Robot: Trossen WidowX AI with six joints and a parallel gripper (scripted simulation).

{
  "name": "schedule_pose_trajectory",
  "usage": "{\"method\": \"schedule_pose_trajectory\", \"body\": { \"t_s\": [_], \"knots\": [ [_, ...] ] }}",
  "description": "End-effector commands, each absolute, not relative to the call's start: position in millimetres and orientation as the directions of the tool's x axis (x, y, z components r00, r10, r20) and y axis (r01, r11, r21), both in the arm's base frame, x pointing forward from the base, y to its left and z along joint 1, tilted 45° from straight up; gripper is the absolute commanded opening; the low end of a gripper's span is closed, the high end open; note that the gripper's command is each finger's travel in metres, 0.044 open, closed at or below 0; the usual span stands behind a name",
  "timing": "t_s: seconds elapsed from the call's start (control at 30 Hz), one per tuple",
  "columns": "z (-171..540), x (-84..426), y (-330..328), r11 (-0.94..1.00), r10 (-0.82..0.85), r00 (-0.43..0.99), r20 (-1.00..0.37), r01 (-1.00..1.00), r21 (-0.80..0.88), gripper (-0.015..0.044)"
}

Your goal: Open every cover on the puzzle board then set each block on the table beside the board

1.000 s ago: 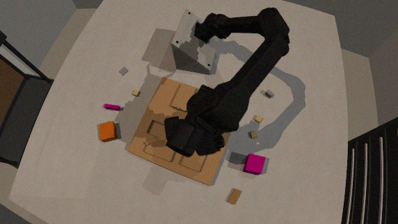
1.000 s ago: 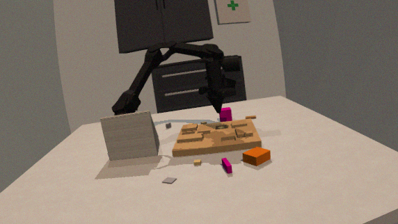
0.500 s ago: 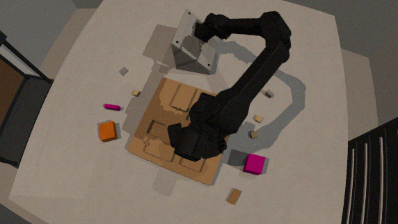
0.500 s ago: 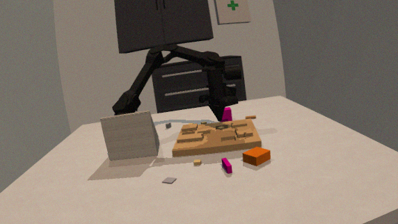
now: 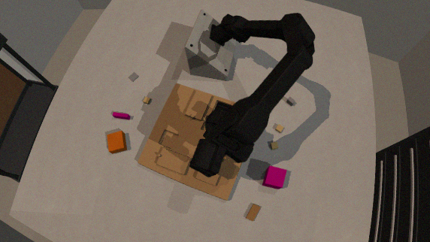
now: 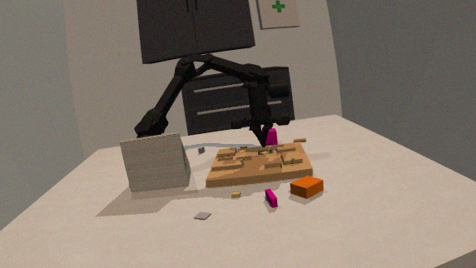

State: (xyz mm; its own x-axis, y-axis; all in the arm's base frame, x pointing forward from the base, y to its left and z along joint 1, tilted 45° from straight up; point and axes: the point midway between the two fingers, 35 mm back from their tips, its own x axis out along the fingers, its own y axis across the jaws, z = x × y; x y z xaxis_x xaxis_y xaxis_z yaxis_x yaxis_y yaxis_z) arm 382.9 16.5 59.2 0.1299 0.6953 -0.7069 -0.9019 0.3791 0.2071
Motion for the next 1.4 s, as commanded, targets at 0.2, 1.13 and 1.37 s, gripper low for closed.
{"method": "schedule_pose_trajectory", "body": {
  "t_s": [0.2, 1.13, 1.37],
  "knots": [
    [51, 385, 25, -0.059, 0.700, 0.131, -0.702, -0.969, -0.240, 0.0000],
    [39, 388, 27, -0.148, 0.700, 0.131, -0.702, -0.935, -0.322, 0.0000],
    [39, 388, 27, -0.148, 0.700, 0.131, -0.702, -0.935, -0.322, 0.0000]
  ]
}}
